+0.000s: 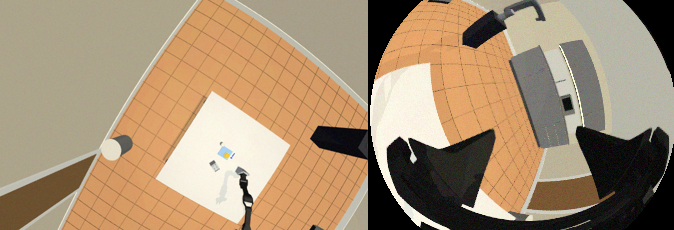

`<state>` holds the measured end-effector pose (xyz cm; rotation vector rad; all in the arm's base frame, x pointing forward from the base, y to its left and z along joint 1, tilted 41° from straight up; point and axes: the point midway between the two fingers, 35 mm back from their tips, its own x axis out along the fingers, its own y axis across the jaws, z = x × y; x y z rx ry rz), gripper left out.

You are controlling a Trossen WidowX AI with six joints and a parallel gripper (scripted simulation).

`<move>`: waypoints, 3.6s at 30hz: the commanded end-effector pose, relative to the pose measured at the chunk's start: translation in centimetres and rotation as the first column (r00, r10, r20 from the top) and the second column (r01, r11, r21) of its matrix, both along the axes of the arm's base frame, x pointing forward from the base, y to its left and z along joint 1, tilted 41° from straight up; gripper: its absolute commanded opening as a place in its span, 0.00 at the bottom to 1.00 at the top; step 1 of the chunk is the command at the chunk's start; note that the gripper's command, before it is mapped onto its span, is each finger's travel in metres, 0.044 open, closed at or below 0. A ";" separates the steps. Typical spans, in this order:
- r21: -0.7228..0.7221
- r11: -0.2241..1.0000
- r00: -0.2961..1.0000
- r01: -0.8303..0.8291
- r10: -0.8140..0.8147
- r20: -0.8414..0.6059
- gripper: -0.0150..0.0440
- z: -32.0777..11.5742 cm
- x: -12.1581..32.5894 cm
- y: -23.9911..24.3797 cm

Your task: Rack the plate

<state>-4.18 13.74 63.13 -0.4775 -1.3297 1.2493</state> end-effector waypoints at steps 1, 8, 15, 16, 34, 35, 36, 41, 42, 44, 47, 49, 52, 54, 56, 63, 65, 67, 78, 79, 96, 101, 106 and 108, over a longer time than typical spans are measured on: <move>-0.044 0.998 0.998 0.040 -0.039 0.040 0.93 -1.1 -0.9 1.8; -0.127 0.982 0.987 0.141 -0.129 0.101 0.93 -3.1 -1.2 5.3; -0.216 0.947 0.969 0.239 -0.217 0.121 0.93 -5.3 -0.2 8.7; -0.229 0.940 0.966 0.252 -0.231 0.114 0.93 -5.5 0.1 9.1; -0.489 0.744 0.887 0.456 -0.424 0.183 0.93 -13.3 6.7 17.1; -0.502 0.728 0.881 0.466 -0.433 0.189 0.93 -13.8 7.2 17.4; -0.516 0.713 0.875 0.475 -0.443 0.195 0.93 -14.3 7.7 17.7; -0.581 0.629 0.844 0.516 -0.488 0.220 0.93 -16.9 10.6 18.9; -0.594 0.612 0.838 0.522 -0.497 0.225 0.93 -17.4 11.2 19.1; -0.619 0.578 0.826 0.532 -0.515 0.230 0.93 -18.4 12.4 19.3; -0.655 0.528 0.808 0.541 -0.543 0.230 0.93 -19.8 14.3 19.6; -0.678 0.494 0.795 0.545 -0.561 0.230 0.93 -20.7 15.6 19.7; -0.712 0.442 0.775 0.546 -0.590 0.228 0.93 -22.1 17.5 19.8; -0.735 0.405 0.760 0.543 -0.609 0.226 0.93 -23.2 18.8 19.7; -0.760 0.365 0.745 0.537 -0.629 0.224 0.93 -24.2 20.2 19.5; -0.840 0.228 0.682 0.493 -0.700 0.210 0.93 -28.0 24.9 18.3; -0.859 0.194 0.666 0.473 -0.717 0.205 0.93 -29.1 26.1 17.8; -0.878 0.160 0.649 0.451 -0.735 0.199 0.93 -30.1 27.3 17.3; -0.960 0.002 0.532 0.281 -0.832 0.154 0.93 -36.1 33.3 13.0; -0.965 -0.009 0.519 0.262 -0.841 0.149 0.93 -36.6 33.8 12.5; -0.990 -0.112 0.234 -0.085 -0.968 0.090 0.93 -45.1 39.4 2.1; -0.976 -0.087 0.137 -0.201 -0.989 0.060 0.93 -47.3 40.1 -1.1; -0.953 -0.034 0.021 -0.301 -0.999 0.029 0.93 -49.3 40.5 -4.2; -0.942 -0.006 -0.031 -0.335 -0.999 0.017 0.93 -50.0 40.5 -5.5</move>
